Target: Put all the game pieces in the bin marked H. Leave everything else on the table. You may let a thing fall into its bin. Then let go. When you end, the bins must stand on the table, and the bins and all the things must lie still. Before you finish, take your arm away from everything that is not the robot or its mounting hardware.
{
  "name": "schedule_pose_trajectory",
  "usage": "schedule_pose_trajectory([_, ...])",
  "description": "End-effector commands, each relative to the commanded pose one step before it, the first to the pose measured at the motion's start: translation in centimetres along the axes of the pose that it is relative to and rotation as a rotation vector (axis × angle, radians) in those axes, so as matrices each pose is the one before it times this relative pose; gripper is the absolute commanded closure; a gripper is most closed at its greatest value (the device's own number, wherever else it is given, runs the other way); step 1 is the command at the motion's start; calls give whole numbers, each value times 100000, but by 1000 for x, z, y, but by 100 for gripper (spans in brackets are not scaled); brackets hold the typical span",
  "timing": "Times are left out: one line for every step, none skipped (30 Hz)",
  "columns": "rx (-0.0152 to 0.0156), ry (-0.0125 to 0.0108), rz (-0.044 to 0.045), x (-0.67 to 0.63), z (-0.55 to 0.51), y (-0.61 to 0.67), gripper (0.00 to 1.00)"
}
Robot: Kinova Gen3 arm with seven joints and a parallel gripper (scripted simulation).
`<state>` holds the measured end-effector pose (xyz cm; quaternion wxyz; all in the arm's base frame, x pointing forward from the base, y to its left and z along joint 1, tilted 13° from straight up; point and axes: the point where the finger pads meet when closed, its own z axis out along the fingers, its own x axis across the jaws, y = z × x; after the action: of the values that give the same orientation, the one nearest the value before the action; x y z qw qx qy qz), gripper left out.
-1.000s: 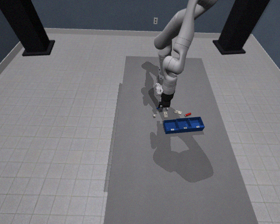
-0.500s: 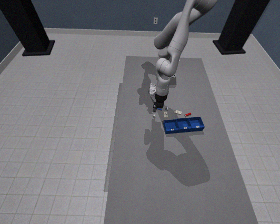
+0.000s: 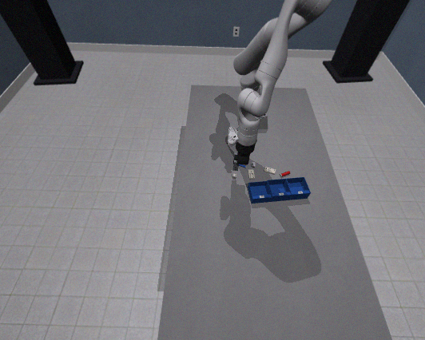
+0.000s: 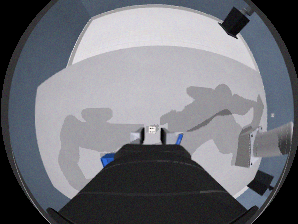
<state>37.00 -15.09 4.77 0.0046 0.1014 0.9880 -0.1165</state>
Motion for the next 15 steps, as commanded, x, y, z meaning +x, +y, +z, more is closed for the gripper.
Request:
schedule_pose_trajectory([-424, -15, 633, -111, 11, 415, 36])
schedule_pose_trajectory([-1, -2, -13, -5, -1, 8, 36])
schedule_pose_trajectory([-3, -1, 3, -3, 0, 8, 36])
schedule_pose_trajectory([0, 0, 0, 0, 0, 0, 36])
schedule_pose_trajectory([0, 0, 0, 0, 0, 0, 36])
schedule_pose_trajectory([292, -84, -614, 15, -28, -221, 36])
schedule_pose_trajectory([0, 0, 0, -3, 0, 8, 36])
schedule_pose_trajectory([0, 0, 0, -3, 0, 7, 36])
schedule_pose_trajectory([0, 0, 0, -3, 0, 8, 36])
schedule_pose_trajectory([0, 0, 0, -3, 0, 7, 36])
schedule_pose_trajectory([0, 0, 0, -3, 0, 7, 36])
schedule_pose_trajectory([-335, 104, 637, -24, 27, 270, 36])
schedule_pose_trajectory([334, -104, -637, 17, -28, -256, 36])
schedule_pose_trajectory([0, 0, 0, -2, 0, 6, 36])
schedule_pose_trajectory([-325, 95, 632, -28, 27, 266, 36])
